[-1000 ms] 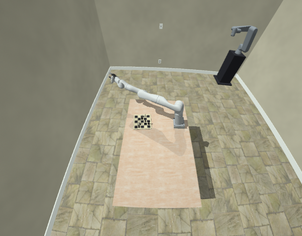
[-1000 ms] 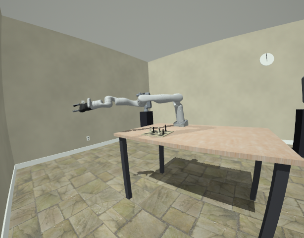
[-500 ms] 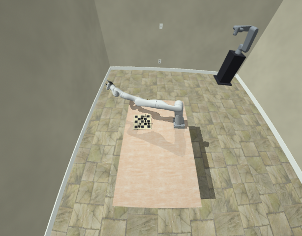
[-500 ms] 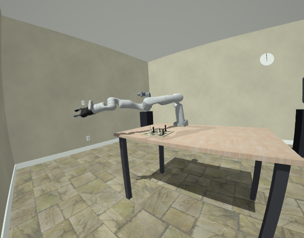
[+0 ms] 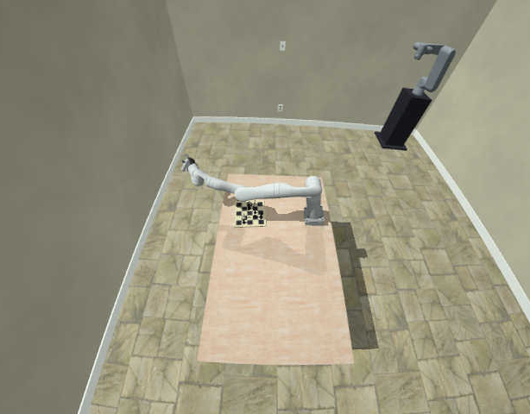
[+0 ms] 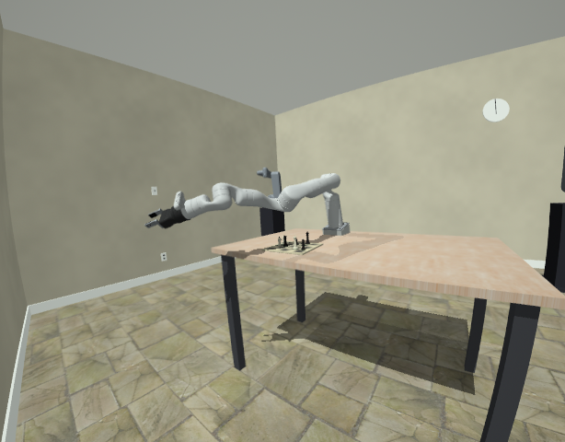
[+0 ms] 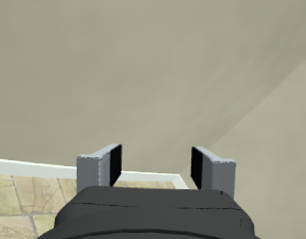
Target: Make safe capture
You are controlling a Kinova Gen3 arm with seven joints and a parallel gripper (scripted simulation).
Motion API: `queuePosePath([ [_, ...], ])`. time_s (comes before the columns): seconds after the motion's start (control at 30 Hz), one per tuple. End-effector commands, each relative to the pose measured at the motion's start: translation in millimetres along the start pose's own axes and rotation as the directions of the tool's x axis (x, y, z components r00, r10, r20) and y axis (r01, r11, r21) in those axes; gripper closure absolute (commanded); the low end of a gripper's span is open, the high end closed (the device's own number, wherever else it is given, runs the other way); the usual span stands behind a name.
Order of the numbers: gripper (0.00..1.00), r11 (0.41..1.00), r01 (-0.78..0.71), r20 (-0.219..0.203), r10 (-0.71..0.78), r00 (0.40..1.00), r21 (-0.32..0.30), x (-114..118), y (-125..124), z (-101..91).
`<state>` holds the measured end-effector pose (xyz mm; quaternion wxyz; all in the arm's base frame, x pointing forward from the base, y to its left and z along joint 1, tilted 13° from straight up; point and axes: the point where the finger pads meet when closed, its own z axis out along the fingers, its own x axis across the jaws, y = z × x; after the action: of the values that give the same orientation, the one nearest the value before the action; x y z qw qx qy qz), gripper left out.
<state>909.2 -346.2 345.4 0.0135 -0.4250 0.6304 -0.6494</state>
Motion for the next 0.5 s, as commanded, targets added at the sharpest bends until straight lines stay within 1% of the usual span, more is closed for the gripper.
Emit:
queuePosePath([
  [0.0,0.0,0.999,-0.035,0.026,0.035,0.999,-0.008,-42.0,-2.5,-39.9],
  [0.1,0.0,0.999,-0.035,0.026,0.035,0.999,-0.008,-42.0,-2.5,-39.9],
  [0.17,0.0,0.994,-0.101,0.026,0.102,0.994,-0.044,-68.0,7.3,-76.9],
  [0.23,0.0,0.994,-0.101,0.026,0.102,0.994,-0.044,-68.0,7.3,-76.9],
  [0.27,0.0,0.989,-0.133,0.024,0.135,0.991,-0.063,-80.3,13.0,-96.4],
  [0.3,0.0,0.989,-0.133,0.024,0.135,0.991,-0.063,-80.3,13.0,-96.4],
  [0.33,0.0,0.983,-0.166,0.02,0.168,0.986,-0.082,-91.9,19.4,-116.5],
  [0.4,0.0,0.983,-0.166,0.02,0.168,0.986,-0.082,-91.9,19.4,-116.5],
  [0.43,0.0,0.975,-0.198,0.016,0.2,0.98,-0.101,-102.9,26.4,-137.0],
  [0.47,0.0,0.975,-0.198,0.016,0.2,0.98,-0.101,-102.9,26.4,-137.0],
])
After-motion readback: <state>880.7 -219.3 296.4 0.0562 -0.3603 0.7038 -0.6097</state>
